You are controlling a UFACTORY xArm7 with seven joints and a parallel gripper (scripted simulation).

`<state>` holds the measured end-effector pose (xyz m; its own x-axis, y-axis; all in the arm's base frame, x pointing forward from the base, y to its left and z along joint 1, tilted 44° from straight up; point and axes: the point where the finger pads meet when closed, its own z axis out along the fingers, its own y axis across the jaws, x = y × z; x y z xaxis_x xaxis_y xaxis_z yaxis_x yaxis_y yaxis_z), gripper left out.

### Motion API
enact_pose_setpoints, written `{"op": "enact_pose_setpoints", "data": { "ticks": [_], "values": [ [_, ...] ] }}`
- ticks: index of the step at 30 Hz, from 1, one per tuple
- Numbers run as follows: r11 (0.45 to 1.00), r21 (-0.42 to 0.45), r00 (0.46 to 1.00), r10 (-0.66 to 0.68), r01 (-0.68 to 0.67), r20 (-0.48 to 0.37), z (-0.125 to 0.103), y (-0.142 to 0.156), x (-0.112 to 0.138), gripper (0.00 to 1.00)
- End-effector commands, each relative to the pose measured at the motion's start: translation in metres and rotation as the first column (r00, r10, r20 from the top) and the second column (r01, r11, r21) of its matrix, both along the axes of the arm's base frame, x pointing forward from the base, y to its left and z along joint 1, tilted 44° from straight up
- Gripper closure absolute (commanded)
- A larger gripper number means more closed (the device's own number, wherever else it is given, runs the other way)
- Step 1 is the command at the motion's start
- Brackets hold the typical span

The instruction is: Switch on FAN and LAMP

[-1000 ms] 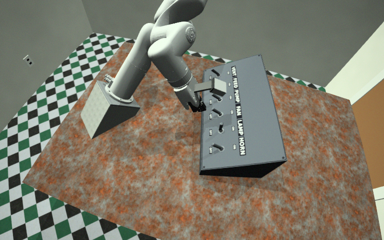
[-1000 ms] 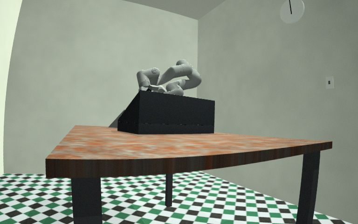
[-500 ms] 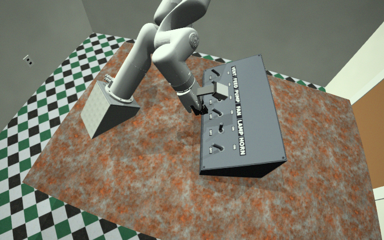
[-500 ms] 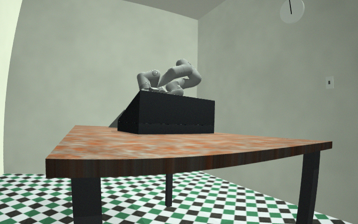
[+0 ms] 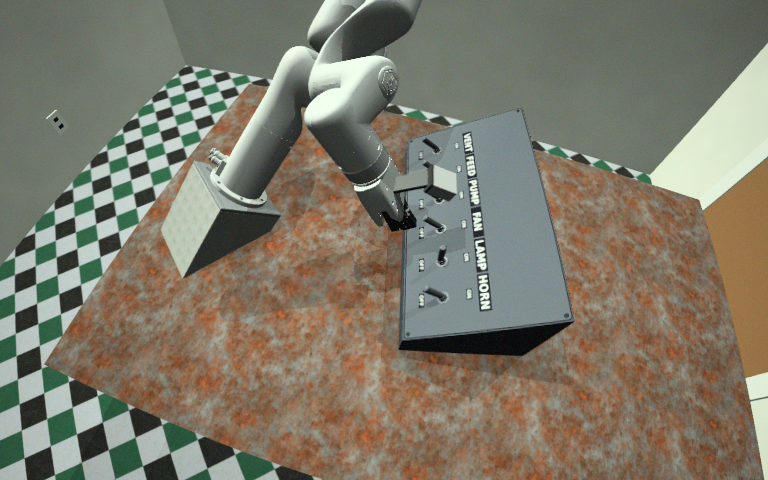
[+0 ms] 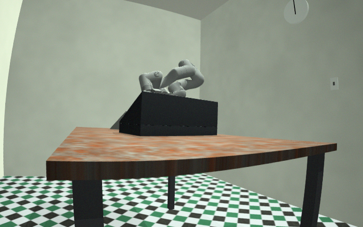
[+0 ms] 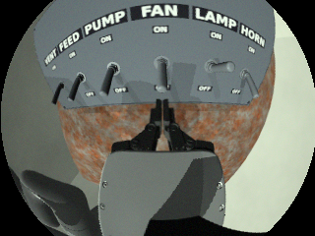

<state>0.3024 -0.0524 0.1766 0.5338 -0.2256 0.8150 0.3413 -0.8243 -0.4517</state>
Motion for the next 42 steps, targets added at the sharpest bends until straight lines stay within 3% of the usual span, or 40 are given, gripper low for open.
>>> {"op": "enact_pose_setpoints", "data": {
  "ticks": [1,42],
  "values": [
    [1.000,-0.001,1.000,-0.001,0.001,0.001,0.0008,-0.0010,0.0004,1.00],
    [1.000,-0.001,1.000,-0.002,0.002,0.001,0.0034,-0.0025,0.0020,1.00]
  ]
}}
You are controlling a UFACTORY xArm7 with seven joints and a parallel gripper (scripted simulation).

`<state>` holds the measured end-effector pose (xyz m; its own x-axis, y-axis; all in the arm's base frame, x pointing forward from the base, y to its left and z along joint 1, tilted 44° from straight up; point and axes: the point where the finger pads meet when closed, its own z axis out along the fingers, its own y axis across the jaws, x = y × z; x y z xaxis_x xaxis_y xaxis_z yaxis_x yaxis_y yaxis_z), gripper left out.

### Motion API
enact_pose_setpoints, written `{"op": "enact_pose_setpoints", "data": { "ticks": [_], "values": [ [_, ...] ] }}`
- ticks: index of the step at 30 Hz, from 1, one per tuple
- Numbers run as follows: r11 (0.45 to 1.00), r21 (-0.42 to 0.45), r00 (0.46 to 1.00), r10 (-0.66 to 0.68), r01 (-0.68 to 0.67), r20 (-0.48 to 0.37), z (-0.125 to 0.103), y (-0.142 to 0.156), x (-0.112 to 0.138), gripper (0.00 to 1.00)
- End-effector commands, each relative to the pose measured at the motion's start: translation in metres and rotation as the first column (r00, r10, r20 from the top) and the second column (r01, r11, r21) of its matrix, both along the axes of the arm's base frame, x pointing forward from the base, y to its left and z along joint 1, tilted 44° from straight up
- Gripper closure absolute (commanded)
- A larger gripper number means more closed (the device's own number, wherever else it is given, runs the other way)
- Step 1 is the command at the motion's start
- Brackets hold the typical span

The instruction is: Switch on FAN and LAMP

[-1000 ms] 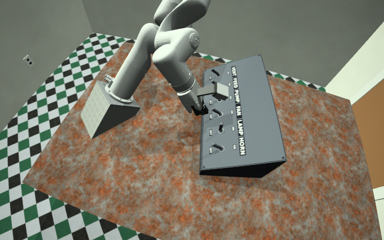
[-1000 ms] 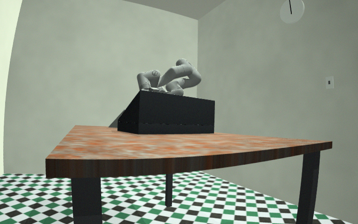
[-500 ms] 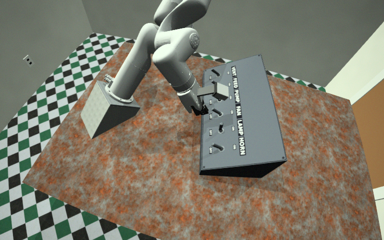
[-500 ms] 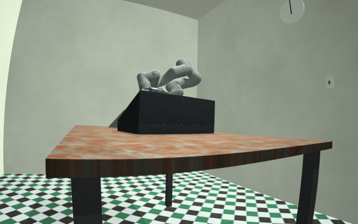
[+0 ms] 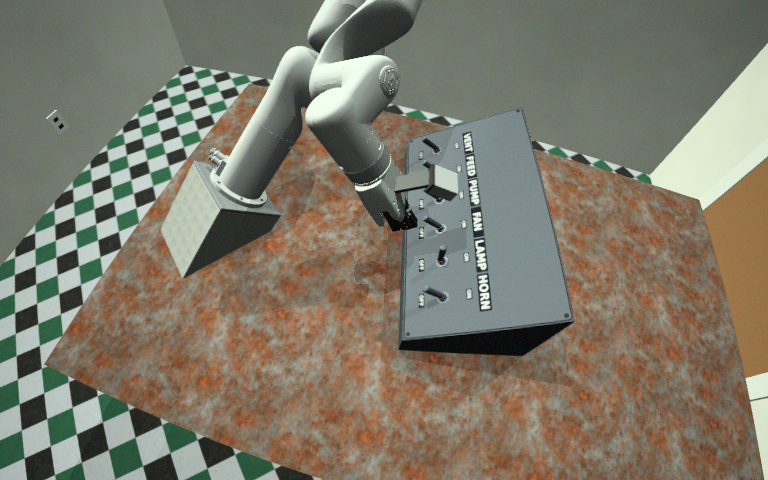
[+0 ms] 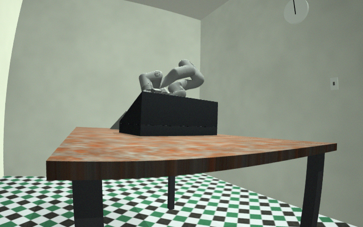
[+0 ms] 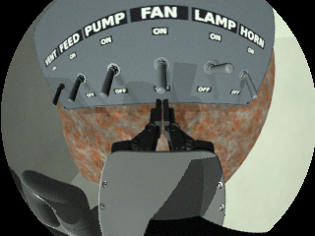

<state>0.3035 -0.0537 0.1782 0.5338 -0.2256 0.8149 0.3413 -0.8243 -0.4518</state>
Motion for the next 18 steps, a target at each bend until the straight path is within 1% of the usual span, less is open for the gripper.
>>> {"op": "enact_pose_setpoints", "data": {
  "ticks": [1,18],
  "values": [
    [1.000,-0.001,1.000,-0.002,0.002,0.002,0.0021,-0.0014,0.0012,1.00],
    [1.000,-0.001,1.000,-0.002,0.002,0.002,0.0105,-0.0037,0.0067,1.00]
  ]
}}
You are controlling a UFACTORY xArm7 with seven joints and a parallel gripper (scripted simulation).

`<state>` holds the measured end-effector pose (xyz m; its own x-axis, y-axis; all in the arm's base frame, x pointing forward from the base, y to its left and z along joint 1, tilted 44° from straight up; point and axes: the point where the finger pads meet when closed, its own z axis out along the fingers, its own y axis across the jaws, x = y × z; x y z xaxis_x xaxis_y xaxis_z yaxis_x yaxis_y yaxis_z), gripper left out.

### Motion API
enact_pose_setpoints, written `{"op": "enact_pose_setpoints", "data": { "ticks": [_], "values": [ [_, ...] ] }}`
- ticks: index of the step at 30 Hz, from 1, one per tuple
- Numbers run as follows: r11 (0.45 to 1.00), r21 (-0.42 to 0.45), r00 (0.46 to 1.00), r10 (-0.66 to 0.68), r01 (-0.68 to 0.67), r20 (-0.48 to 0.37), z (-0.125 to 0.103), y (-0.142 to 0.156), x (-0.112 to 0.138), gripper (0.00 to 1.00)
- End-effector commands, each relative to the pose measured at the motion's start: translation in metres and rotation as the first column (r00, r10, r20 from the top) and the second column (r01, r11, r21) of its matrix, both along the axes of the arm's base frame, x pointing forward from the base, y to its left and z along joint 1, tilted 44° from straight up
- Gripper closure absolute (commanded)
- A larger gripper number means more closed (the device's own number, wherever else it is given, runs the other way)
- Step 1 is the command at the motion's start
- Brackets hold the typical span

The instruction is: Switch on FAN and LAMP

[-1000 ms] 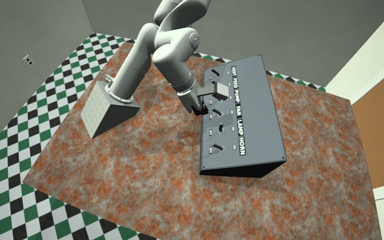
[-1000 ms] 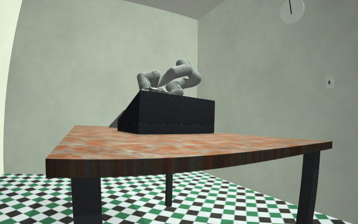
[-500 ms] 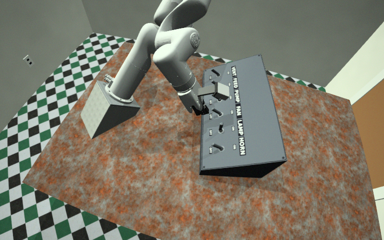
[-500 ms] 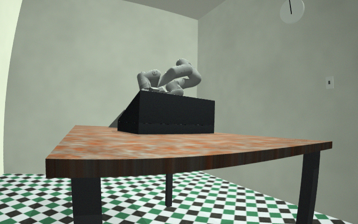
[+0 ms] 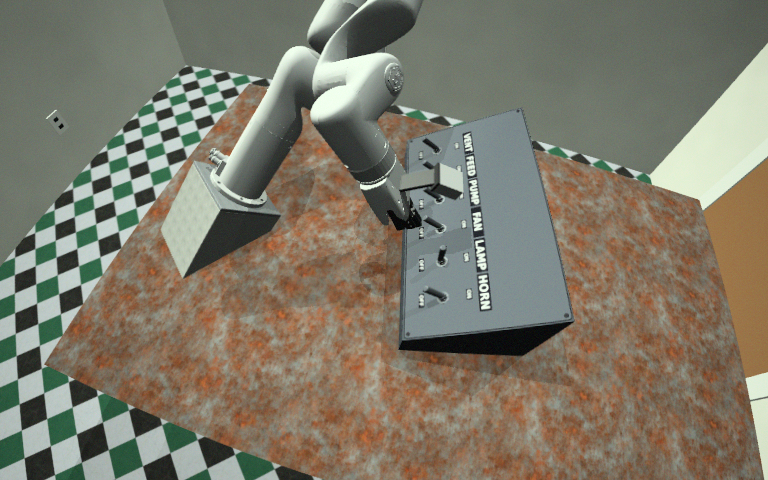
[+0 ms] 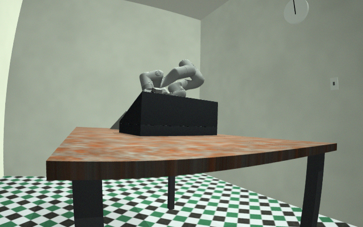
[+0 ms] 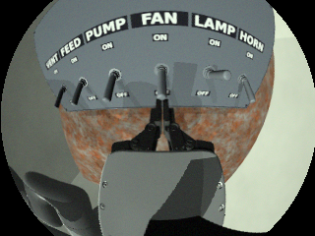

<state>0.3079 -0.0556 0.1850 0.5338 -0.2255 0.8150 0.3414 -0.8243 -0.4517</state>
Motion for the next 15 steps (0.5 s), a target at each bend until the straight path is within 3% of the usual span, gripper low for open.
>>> {"op": "enact_pose_setpoints", "data": {
  "ticks": [1,15],
  "values": [
    [1.000,-0.001,1.000,-0.002,0.002,0.001,0.0044,-0.0020,0.0027,1.00],
    [1.000,-0.001,1.000,-0.002,0.002,0.001,0.0135,-0.0045,0.0087,1.00]
  ]
}}
